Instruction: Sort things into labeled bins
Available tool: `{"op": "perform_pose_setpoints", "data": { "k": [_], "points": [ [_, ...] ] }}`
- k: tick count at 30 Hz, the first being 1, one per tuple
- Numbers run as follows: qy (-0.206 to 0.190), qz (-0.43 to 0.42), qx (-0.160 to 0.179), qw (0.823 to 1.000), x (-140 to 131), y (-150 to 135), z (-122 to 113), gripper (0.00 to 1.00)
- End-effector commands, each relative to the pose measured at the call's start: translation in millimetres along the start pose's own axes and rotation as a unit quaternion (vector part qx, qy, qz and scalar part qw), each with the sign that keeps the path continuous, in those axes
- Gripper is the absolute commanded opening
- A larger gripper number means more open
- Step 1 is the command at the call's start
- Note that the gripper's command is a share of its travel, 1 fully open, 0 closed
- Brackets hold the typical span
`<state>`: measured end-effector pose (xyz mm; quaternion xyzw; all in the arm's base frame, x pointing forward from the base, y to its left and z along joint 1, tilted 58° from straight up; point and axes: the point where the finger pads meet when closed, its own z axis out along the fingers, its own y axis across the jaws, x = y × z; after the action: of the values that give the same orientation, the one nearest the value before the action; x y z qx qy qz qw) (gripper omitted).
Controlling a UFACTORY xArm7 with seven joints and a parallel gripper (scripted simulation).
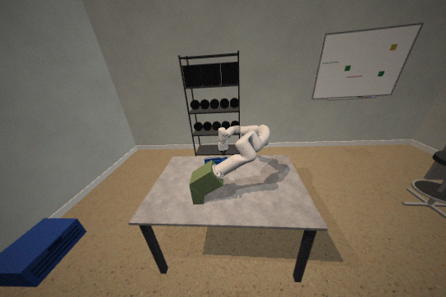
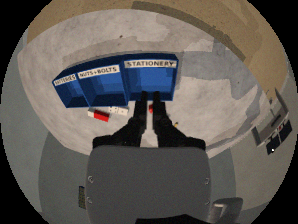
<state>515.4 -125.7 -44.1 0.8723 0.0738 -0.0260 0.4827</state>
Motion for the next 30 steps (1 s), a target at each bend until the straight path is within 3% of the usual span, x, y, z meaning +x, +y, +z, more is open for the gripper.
{"op": "perform_pose_setpoints", "data": {
  "k": [1, 23, 30],
  "points": [
    [0.002, 0.000, 0.001, 1.000, 2, 0, 3, 0.07],
    [0.002, 0.000, 0.001, 1.000, 3, 0, 57, 0.07],
    [0.002, 0.000, 0.001, 1.000, 3, 0, 58, 0.07]
  ]
}}
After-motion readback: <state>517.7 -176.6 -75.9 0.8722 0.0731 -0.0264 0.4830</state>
